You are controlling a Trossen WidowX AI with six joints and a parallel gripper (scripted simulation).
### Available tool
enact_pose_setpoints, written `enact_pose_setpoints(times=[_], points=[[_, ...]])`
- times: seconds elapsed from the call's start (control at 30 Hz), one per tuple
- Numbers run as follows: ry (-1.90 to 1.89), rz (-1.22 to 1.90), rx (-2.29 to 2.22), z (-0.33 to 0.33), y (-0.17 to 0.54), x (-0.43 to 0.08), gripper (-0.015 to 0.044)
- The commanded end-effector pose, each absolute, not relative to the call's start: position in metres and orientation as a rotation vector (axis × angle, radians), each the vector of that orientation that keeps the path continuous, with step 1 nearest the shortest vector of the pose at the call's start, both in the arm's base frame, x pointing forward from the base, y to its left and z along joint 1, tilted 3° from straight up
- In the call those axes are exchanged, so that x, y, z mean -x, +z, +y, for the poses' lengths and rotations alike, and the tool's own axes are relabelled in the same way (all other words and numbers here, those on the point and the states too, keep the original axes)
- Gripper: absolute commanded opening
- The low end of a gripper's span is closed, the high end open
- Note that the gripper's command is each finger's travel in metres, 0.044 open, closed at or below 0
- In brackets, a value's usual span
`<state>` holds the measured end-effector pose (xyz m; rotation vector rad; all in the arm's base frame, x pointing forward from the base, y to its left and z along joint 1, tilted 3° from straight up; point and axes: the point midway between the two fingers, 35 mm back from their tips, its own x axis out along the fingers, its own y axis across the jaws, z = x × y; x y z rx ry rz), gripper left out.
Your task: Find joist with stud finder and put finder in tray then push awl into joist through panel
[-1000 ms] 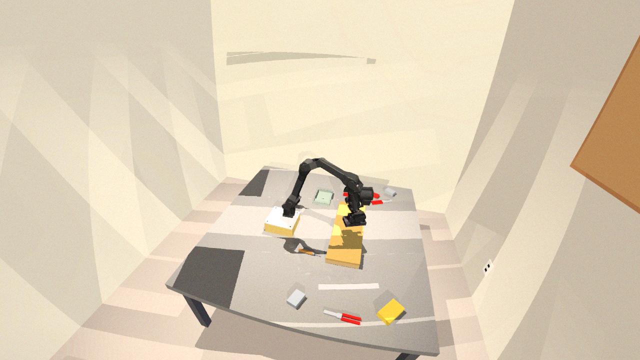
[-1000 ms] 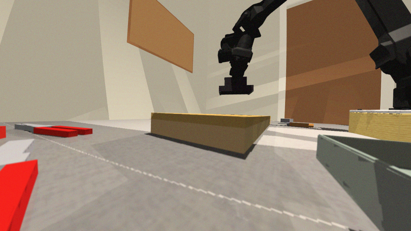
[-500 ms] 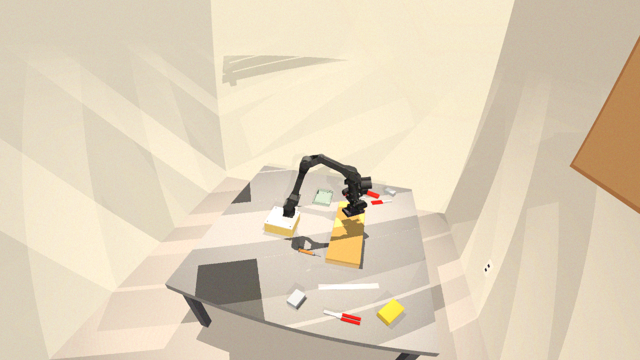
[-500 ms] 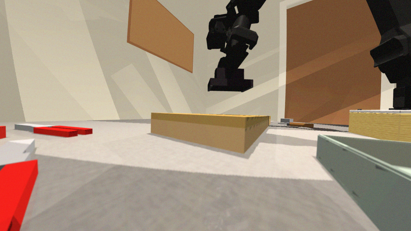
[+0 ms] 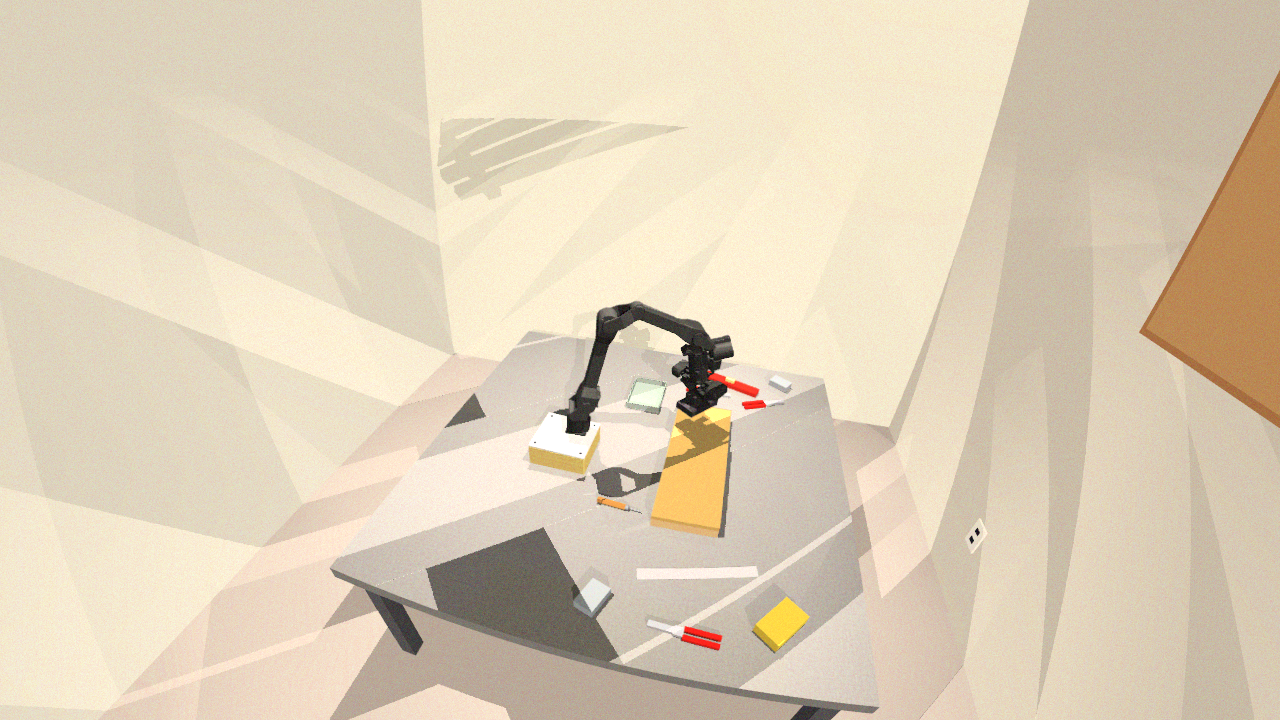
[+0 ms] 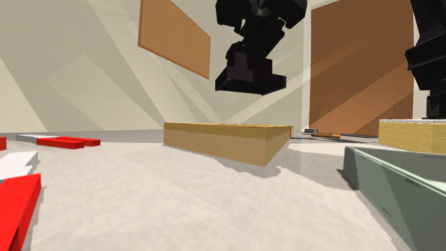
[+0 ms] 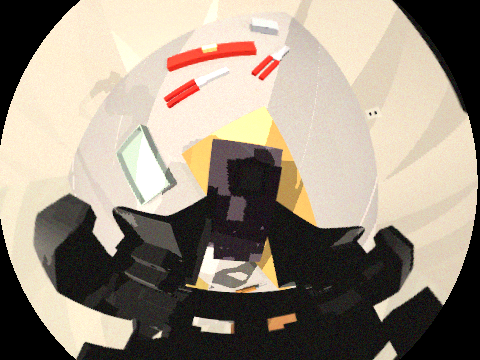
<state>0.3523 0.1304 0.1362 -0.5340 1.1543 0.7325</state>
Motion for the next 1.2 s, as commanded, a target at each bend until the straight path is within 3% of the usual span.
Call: enact_pose_setpoints(times=[0.0, 1.17], points=[[0.782, 1.125, 0.576, 0.154, 0.14, -0.339, 0.0], [1.264, 0.941, 0.934, 0.296, 0.129, -0.18, 0.0]])
